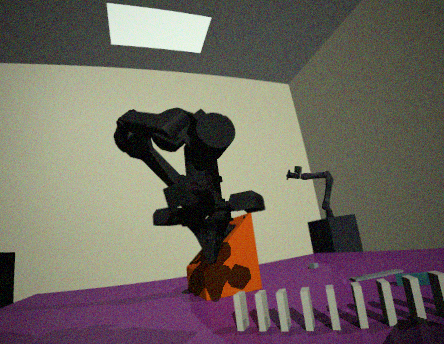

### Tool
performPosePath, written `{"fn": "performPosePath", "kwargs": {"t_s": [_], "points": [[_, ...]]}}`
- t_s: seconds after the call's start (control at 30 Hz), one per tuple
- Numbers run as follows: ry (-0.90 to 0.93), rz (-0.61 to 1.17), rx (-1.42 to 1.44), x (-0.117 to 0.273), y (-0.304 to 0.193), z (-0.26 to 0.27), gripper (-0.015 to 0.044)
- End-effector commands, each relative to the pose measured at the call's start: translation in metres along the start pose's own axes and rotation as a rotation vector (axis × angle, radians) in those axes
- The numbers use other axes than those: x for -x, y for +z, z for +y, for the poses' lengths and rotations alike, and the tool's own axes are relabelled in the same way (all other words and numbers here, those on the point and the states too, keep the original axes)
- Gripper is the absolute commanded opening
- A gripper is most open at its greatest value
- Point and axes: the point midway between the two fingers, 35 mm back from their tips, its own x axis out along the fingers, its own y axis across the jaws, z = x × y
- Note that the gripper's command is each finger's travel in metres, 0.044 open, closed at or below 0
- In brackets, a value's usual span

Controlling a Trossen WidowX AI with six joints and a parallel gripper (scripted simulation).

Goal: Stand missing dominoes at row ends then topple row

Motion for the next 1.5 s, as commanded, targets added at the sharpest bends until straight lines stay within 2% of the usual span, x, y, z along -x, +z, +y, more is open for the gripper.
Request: {"fn": "performPosePath", "kwargs": {"t_s": [0.0, 1.13, 1.2, 1.33, 1.47], "points": [[-0.001, -0.003, -0.011, 0.000, 0.000, 0.000, 0.0000], [-0.001, -0.003, -0.011, 0.000, 0.000, 0.000, 0.0000], [0.000, -0.002, -0.011, -0.011, 0.001, 0.001, 0.0000], [-0.002, -0.004, -0.011, -0.070, 0.000, 0.001, 0.0000], [-0.004, -0.005, -0.010, -0.080, -0.001, -0.001, 0.0000]]}}
